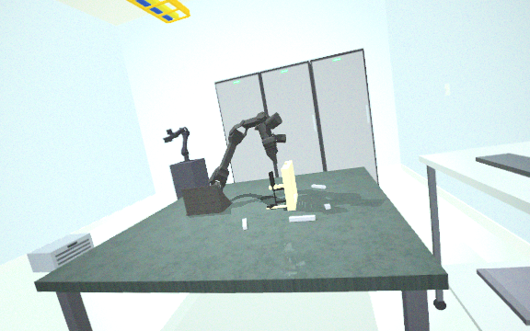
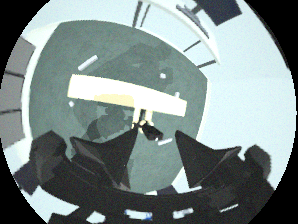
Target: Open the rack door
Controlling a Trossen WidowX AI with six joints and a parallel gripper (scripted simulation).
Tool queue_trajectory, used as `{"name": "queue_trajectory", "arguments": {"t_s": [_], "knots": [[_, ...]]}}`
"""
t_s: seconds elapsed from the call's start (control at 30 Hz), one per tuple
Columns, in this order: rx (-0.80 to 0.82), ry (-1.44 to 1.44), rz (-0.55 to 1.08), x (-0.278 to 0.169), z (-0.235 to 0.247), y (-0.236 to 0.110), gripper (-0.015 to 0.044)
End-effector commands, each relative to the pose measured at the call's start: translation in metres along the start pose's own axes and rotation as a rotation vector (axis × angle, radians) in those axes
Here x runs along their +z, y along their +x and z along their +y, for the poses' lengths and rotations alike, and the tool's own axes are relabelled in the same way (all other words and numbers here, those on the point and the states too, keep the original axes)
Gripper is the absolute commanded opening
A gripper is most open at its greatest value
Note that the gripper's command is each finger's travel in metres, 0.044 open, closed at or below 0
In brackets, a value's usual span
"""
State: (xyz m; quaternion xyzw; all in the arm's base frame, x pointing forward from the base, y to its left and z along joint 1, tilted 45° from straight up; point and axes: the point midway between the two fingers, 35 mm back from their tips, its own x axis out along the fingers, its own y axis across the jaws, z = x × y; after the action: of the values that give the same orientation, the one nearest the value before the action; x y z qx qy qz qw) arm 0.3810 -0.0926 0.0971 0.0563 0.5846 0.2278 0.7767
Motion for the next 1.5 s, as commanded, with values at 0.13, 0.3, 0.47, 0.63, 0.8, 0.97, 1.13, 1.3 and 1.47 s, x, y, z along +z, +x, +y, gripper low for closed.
{"name": "queue_trajectory", "arguments": {"t_s": [0.13, 0.3, 0.47, 0.63, 0.8, 0.97, 1.13, 1.3, 1.47], "knots": [[0.138, 0.048, 0.061, -0.013, -0.012, 0.009, 0.0291], [0.229, 0.085, 0.088, -0.021, -0.018, 0.013, 0.0291], [0.321, 0.125, 0.106, -0.029, -0.024, 0.016, 0.0291], [0.385, 0.155, 0.113, -0.033, -0.029, 0.018, 0.0291], [0.386, 0.154, 0.118, -0.034, -0.027, 0.022, 0.0291], [0.386, 0.154, 0.129, -0.034, -0.024, 0.029, 0.0291], [0.386, 0.154, 0.14, -0.035, -0.021, 0.037, 0.0291], [0.386, 0.153, 0.15, -0.035, -0.018, 0.044, 0.0291], [0.386, 0.153, 0.161, -0.036, -0.015, 0.052, 0.0291]]}}
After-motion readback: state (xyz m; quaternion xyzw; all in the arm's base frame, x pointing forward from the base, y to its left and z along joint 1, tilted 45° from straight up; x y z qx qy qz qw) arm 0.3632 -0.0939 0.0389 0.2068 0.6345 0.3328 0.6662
